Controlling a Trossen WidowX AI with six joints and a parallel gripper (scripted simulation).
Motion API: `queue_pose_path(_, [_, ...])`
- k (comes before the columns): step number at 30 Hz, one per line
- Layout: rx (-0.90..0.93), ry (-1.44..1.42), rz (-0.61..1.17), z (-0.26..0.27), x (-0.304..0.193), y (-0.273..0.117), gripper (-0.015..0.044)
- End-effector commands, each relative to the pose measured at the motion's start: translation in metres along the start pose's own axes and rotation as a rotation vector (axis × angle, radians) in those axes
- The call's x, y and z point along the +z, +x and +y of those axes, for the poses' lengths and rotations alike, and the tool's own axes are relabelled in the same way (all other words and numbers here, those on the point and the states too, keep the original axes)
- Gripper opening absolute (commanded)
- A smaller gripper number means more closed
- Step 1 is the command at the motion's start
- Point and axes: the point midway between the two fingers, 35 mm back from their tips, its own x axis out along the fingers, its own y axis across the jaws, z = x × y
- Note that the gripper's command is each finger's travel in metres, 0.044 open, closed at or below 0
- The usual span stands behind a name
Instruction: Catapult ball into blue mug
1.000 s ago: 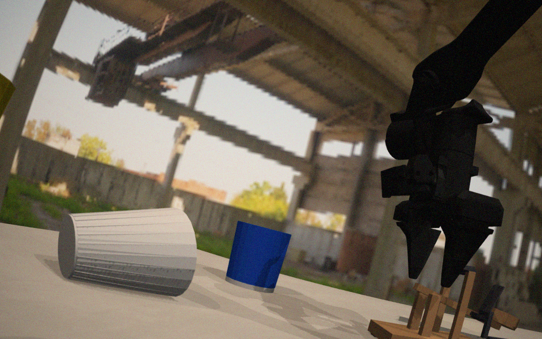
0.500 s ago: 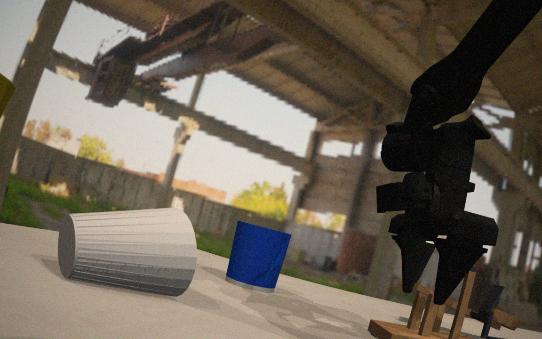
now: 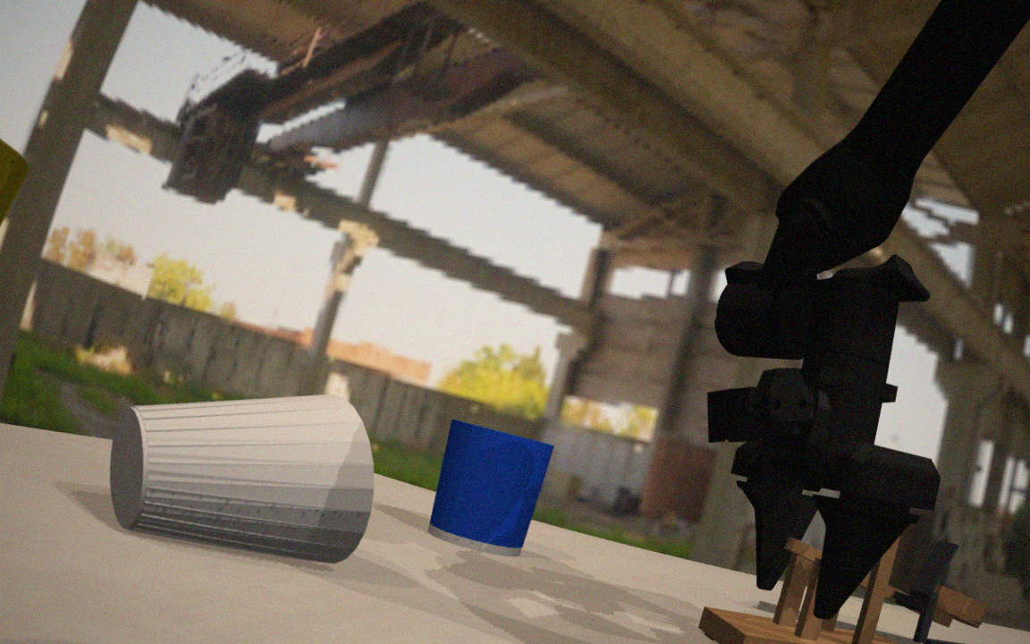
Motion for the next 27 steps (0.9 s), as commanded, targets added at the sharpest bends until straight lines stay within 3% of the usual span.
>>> queue_pose_path(1, [0.002, 0.005, -0.005, 0.001, 0.0, 0.005, 0.044])
queue_pose_path(12, [0.0, 0.0, 0.0, 0.0, 0.0, 0.001, 0.0151])
queue_pose_path(18, [0.0, 0.0, 0.0, 0.0, 0.0, 0.001, 0.0111])
queue_pose_path(22, [0.0, 0.001, 0.001, -0.001, 0.0, -0.037, 0.0006])
queue_pose_path(27, [0.0, 0.007, 0.001, 0.0, -0.001, -0.048, 0.0])
